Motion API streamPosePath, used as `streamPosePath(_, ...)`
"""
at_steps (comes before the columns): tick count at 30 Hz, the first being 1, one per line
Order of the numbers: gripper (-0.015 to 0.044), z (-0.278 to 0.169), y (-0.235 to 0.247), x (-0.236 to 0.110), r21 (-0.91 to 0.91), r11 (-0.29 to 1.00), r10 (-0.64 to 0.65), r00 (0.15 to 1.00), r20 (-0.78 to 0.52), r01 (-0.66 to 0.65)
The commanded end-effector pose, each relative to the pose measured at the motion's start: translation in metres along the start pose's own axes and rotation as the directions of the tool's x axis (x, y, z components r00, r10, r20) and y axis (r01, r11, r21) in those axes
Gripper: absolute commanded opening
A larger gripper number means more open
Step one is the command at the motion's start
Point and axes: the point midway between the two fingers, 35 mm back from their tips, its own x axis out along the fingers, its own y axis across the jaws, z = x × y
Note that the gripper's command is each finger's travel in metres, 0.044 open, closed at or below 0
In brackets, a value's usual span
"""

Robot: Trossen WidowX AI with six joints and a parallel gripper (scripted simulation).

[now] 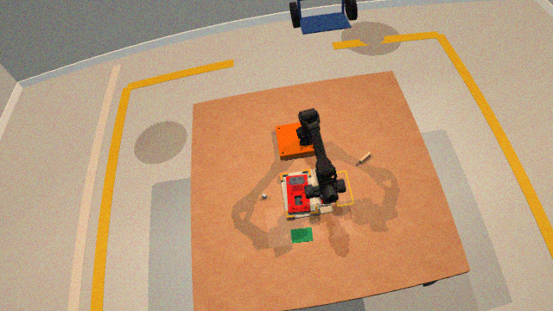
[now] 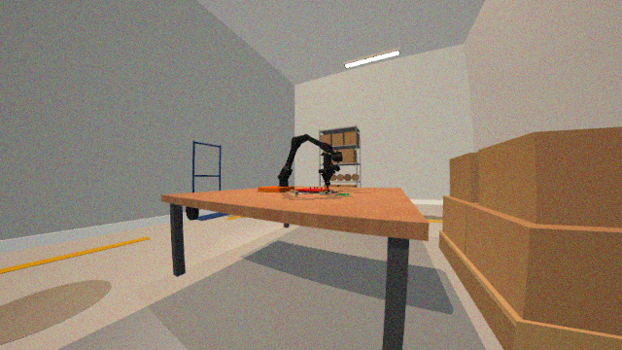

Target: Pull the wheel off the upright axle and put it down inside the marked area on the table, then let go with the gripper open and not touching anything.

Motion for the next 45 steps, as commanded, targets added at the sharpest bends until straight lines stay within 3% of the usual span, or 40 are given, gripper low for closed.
streamPosePath(1,0.0,0.0,0.0,-0.009,0.003,1.0,0.002,1.0,0.016,-0.002)
streamPosePath(34,0.0,0.0,0.0,-0.02,0.004,1.0,0.002,1.0,0.018,-0.002)
streamPosePath(45,0.0,-0.003,0.0,-0.053,0.004,1.0,0.002,1.0,0.017,-0.002)
